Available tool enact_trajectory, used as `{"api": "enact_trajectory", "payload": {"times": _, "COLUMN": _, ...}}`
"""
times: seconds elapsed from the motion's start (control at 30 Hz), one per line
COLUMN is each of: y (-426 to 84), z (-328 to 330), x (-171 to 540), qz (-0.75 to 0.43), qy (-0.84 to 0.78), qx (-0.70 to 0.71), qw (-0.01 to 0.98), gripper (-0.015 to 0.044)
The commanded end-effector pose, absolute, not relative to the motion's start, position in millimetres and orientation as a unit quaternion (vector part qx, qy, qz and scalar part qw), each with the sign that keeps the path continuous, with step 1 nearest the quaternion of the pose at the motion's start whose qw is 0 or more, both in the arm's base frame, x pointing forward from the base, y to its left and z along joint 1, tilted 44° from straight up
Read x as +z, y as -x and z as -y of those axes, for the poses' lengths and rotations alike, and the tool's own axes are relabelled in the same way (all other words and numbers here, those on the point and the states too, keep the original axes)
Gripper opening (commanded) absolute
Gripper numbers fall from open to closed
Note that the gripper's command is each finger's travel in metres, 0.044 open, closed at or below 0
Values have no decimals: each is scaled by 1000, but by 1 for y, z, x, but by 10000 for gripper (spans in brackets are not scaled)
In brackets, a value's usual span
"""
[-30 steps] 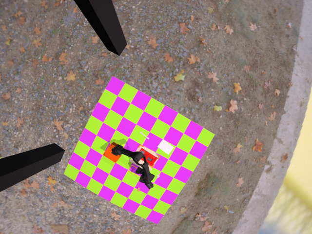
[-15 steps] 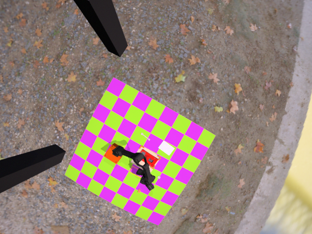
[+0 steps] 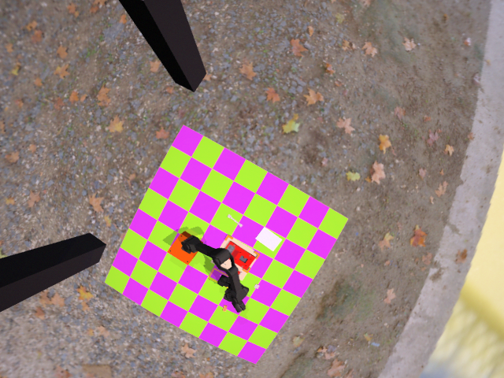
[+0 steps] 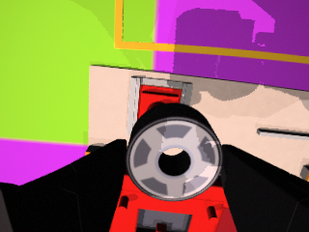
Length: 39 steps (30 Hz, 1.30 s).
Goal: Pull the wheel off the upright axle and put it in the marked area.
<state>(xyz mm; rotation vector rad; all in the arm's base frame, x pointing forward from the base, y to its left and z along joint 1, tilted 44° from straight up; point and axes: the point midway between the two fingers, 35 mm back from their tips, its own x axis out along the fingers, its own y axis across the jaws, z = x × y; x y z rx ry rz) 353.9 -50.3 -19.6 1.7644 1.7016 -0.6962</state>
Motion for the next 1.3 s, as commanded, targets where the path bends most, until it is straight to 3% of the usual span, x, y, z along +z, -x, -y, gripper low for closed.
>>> {"api": "enact_trajectory", "payload": {"times": 0.0, "y": -341, "z": 69, "x": -36, "qz": -638, "qy": -662, "qx": -268, "qw": 290, "gripper": 0}}
{"api": "enact_trajectory", "payload": {"times": 0.5, "y": -306, "z": 110, "x": -72, "qz": -638, "qy": -660, "qx": -267, "qw": 293, "gripper": 0}}
{"api": "enact_trajectory", "payload": {"times": 1.27, "y": -310, "z": 41, "x": -144, "qz": -638, "qy": -661, "qx": -265, "qw": 292, "gripper": 0}}
